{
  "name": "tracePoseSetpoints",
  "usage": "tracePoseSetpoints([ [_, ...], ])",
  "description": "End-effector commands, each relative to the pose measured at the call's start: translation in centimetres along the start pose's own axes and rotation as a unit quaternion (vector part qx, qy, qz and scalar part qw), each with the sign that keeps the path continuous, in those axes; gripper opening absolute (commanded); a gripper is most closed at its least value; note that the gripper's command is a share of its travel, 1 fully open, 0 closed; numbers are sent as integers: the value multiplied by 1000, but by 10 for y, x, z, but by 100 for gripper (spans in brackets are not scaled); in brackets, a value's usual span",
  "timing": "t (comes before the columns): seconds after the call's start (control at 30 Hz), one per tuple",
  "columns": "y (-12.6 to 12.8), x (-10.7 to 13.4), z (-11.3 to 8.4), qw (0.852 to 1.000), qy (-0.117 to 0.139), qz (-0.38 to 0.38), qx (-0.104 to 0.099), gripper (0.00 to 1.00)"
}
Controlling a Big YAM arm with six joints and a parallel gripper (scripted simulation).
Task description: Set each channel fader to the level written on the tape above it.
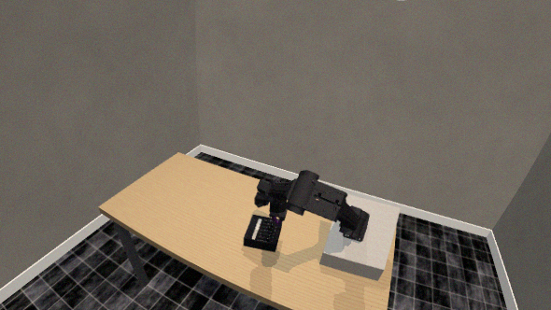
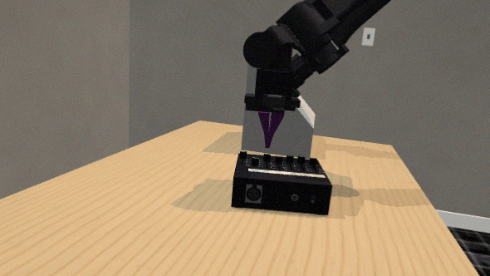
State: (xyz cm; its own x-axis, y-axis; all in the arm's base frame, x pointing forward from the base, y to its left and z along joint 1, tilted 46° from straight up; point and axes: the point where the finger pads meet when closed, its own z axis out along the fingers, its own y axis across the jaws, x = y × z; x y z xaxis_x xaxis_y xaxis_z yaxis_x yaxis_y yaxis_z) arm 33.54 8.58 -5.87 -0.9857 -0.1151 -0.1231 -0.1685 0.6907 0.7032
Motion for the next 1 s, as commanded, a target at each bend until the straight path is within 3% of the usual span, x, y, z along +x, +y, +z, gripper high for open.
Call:
tracePoseSetpoints([
  [0.0, 8, -16, -3, 1000, -7, -16, 2, 0],
  [0.97, 8, -15, -2, 1000, -6, -15, 1, 0],
])
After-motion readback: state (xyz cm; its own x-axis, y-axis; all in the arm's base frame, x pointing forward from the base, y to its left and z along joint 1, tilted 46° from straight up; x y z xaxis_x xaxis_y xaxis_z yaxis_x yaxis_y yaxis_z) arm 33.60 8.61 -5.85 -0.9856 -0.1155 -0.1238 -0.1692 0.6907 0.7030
